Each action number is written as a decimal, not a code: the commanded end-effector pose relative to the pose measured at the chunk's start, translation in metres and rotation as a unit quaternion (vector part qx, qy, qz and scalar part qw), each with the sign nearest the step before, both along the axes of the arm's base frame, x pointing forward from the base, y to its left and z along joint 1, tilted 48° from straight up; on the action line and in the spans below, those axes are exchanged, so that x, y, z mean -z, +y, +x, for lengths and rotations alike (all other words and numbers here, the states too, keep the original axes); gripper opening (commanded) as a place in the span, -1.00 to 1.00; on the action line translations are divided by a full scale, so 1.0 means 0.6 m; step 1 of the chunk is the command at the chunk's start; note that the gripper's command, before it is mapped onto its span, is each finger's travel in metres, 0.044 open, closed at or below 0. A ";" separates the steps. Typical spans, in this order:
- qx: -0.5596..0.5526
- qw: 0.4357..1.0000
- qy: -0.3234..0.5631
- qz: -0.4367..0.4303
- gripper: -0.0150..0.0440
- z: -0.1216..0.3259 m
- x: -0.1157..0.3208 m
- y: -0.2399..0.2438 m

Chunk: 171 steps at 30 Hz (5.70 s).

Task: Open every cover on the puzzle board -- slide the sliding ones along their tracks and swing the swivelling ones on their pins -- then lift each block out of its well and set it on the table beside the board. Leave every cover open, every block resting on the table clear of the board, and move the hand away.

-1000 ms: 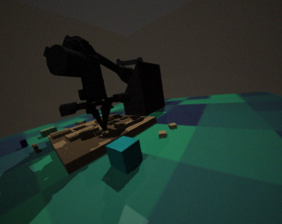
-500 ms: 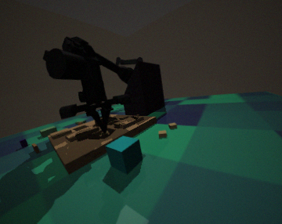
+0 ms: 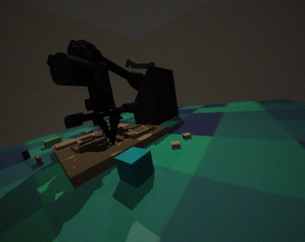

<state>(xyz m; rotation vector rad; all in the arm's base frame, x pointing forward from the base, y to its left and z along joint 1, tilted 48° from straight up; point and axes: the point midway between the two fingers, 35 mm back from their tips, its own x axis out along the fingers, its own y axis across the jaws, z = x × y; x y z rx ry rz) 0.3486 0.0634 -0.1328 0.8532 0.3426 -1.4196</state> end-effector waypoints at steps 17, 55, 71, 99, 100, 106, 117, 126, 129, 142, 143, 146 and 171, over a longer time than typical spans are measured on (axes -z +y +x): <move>0.000 1.000 0.001 -0.002 -0.49 0.001 0.000 -0.003; -0.001 1.000 0.001 0.000 0.00 -0.014 -0.062 0.069; 0.000 1.000 0.001 -0.001 0.00 -0.007 -0.032 0.036; 0.000 1.000 0.001 -0.001 0.00 -0.007 -0.028 0.032; 0.000 1.000 0.001 -0.001 0.00 -0.007 -0.027 0.031; 0.000 1.000 0.001 -0.001 0.00 -0.005 -0.021 0.023; 0.000 1.000 0.001 -0.002 0.00 -0.001 -0.009 0.010; 0.000 1.000 0.001 -0.002 0.00 0.000 -0.006 0.007; 0.000 1.000 0.001 -0.002 0.00 0.001 -0.004 0.004; 0.002 1.000 -0.001 0.000 -0.05 0.002 0.003 -0.003; 0.002 1.000 -0.001 0.000 -0.07 0.002 0.003 -0.003; 0.002 1.000 -0.001 0.000 -0.14 0.002 0.003 -0.003; 0.001 1.000 0.000 0.000 -0.22 -0.003 -0.020 0.024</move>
